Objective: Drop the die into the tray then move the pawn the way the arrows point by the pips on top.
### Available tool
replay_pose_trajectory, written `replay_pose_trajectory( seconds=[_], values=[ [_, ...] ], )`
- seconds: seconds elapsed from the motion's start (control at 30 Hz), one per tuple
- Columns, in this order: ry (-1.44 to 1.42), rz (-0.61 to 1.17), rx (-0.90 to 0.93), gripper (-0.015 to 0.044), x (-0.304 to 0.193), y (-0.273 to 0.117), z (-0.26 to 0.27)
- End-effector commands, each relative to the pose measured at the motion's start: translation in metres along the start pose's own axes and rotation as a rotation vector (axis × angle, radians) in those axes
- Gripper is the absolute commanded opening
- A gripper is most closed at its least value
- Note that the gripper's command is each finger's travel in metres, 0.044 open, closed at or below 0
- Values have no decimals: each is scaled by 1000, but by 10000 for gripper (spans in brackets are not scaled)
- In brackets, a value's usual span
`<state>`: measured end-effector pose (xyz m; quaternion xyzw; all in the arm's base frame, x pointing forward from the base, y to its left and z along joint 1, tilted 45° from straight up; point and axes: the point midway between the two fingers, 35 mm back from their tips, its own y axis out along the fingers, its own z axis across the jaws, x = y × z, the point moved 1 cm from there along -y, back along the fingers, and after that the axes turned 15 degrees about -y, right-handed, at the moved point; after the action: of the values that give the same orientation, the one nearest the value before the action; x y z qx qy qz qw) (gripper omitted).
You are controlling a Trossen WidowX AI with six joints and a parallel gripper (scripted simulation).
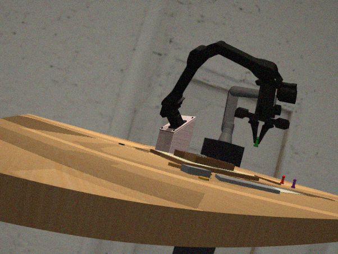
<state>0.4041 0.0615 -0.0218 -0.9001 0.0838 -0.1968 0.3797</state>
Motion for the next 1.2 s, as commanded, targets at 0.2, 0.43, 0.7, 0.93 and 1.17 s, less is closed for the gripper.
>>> replay_pose_trajectory(
  seconds=[0.2, 0.43, 0.7, 0.93, 1.17],
  values=[
    [6, 4, -1, 0, -6, -29, -4],
    [5, 5, 0, 0, -25, -24, -7],
    [4, 6, 1, 0, -48, -18, -13],
    [3, 7, 2, 0, -69, -12, -19],
    [3, 8, 2, 0, -90, -5, -28]
  ],
)
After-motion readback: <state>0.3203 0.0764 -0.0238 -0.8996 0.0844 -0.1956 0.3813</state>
